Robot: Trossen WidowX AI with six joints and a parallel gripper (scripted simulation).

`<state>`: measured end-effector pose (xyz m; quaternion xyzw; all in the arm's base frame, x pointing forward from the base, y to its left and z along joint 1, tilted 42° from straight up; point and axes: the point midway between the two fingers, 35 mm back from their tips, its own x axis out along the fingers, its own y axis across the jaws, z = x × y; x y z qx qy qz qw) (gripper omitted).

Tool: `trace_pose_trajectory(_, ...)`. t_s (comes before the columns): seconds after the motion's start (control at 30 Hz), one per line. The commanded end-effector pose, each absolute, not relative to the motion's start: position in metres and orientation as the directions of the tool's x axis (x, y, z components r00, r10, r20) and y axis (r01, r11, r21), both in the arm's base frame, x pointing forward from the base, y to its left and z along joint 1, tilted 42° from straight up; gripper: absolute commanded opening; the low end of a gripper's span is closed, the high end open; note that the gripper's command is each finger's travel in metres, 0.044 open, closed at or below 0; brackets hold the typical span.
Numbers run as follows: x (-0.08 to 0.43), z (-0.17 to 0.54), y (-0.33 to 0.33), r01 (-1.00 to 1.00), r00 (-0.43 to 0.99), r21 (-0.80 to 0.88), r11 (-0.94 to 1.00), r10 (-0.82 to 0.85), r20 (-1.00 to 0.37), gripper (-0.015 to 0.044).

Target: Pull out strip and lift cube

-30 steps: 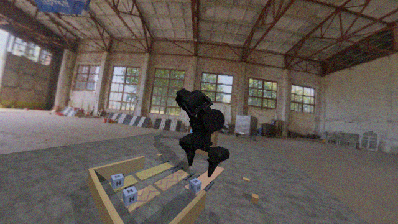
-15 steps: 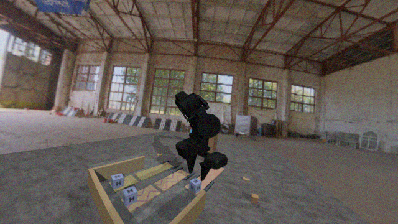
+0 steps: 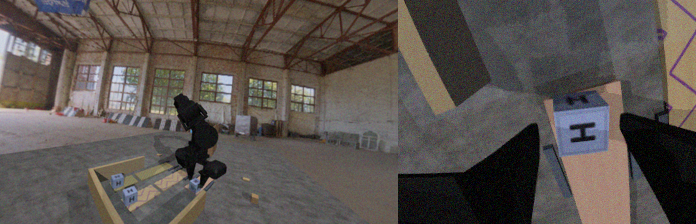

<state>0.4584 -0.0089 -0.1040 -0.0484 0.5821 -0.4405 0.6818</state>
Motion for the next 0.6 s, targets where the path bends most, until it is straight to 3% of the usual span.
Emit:
trace_pose_trajectory(0.0, 0.4573, -0.1092, -0.0130, 0.538, -0.066, -0.583, 0.608, -0.660, -0.749, 0.0250)
trace_pose_trajectory(0.27, 0.4560, -0.1168, -0.0202, 0.538, -0.066, -0.584, 0.608, -0.660, -0.748, 0.0250)
trace_pose_trajectory(0.37, 0.4566, -0.1143, -0.0188, 0.544, -0.067, -0.580, 0.606, -0.658, -0.750, 0.0171)
trace_pose_trajectory(0.57, 0.4566, -0.1143, -0.0188, 0.544, -0.067, -0.580, 0.606, -0.658, -0.750, 0.0131)
